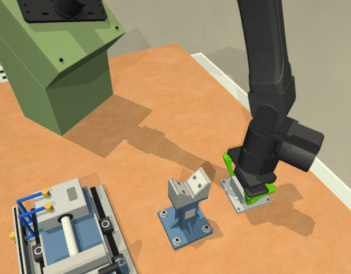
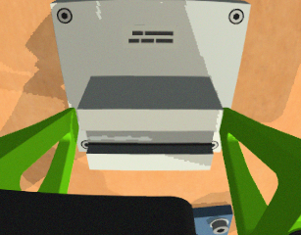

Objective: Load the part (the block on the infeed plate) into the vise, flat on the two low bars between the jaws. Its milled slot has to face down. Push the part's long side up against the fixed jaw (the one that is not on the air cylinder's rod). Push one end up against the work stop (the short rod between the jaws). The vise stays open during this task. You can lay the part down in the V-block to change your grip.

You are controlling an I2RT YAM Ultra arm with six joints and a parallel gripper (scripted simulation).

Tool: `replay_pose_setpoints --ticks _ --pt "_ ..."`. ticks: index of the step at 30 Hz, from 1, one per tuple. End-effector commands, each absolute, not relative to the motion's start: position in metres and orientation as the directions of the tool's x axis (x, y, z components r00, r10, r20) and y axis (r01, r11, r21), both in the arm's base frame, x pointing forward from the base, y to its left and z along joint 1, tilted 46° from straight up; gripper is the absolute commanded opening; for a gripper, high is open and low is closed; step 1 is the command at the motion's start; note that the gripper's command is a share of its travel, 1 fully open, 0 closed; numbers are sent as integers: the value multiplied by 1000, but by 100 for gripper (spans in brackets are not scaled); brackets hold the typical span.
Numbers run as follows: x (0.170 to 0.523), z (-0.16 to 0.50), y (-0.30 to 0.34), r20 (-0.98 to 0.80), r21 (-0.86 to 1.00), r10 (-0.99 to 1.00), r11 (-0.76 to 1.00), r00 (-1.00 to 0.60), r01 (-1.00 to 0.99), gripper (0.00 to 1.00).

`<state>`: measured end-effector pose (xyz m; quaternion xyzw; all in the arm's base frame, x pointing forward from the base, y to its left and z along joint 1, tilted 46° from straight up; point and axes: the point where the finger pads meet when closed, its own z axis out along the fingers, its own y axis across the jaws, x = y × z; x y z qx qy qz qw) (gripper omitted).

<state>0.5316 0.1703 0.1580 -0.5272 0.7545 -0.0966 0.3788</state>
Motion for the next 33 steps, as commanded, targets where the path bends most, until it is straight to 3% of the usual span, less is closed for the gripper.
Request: replay_pose_setpoints --ticks 1,32,33 --pt "535 173 178 -488 -562 -862 430 -135 -707 81" --pt "535 173 178 -488 -562 -862 430 -135 -707 81" --pt "535 173 178 -488 -562 -862 430 -135 -707 0"
